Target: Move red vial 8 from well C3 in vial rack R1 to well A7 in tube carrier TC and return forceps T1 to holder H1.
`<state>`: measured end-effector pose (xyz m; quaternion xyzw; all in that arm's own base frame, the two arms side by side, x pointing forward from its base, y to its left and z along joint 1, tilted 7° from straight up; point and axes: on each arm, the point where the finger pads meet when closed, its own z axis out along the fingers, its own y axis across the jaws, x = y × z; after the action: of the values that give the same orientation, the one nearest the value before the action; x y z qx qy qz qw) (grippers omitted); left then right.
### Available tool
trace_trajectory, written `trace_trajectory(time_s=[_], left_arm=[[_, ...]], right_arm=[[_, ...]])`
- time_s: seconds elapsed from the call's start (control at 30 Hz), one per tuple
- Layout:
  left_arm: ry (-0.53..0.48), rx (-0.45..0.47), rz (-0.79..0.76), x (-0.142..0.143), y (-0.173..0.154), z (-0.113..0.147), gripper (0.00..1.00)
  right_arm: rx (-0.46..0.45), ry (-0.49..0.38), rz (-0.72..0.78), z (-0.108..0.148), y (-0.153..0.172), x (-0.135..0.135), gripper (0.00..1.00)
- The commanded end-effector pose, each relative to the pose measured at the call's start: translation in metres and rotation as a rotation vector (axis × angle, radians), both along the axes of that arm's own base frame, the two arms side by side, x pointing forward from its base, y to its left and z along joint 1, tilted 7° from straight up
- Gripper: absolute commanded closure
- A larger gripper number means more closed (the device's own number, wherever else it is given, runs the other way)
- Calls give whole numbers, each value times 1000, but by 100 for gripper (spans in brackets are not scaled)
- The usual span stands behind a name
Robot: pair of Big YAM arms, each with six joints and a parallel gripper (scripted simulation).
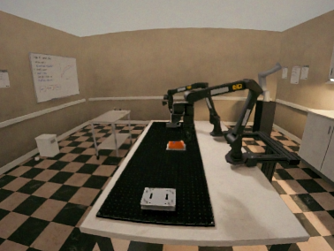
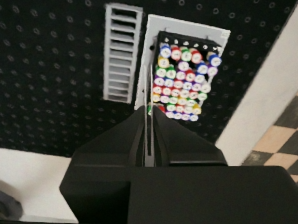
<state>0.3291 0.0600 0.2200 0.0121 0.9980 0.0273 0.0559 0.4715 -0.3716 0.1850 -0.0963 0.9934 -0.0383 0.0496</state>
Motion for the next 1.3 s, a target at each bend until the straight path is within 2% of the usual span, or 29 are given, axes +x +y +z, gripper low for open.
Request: trace_trajectory(time_s=[0.0, 0.13, 0.23, 0.5, 0.7, 0.87, 0.97, 1.27], left_arm=[[-32, 6, -11, 18, 3, 20, 0], [-32, 6, -11, 18, 3, 20, 0], [-32, 6, -11, 18, 3, 20, 0], [-32, 6, -11, 18, 3, 20, 0], [-32, 6, -11, 18, 3, 20, 0], [-32, 6, -11, 18, 3, 20, 0], [-32, 6, -11, 18, 3, 20, 0], [-32, 6, -11, 18, 3, 20, 0]], right_arm=[[-27, 5, 145, 11, -26, 5, 92], [-32, 10, 216, 12, -24, 11, 92], [-41, 19, 277, 14, -45, 1, 92], [-67, 41, 487, 17, -76, -5, 92], [-79, 48, 617, 17, -65, 5, 92], [-83, 50, 628, 17, -64, 6, 92], [-79, 55, 605, 11, -74, -6, 92], [-54, 65, 615, 3, -61, -7, 92]])
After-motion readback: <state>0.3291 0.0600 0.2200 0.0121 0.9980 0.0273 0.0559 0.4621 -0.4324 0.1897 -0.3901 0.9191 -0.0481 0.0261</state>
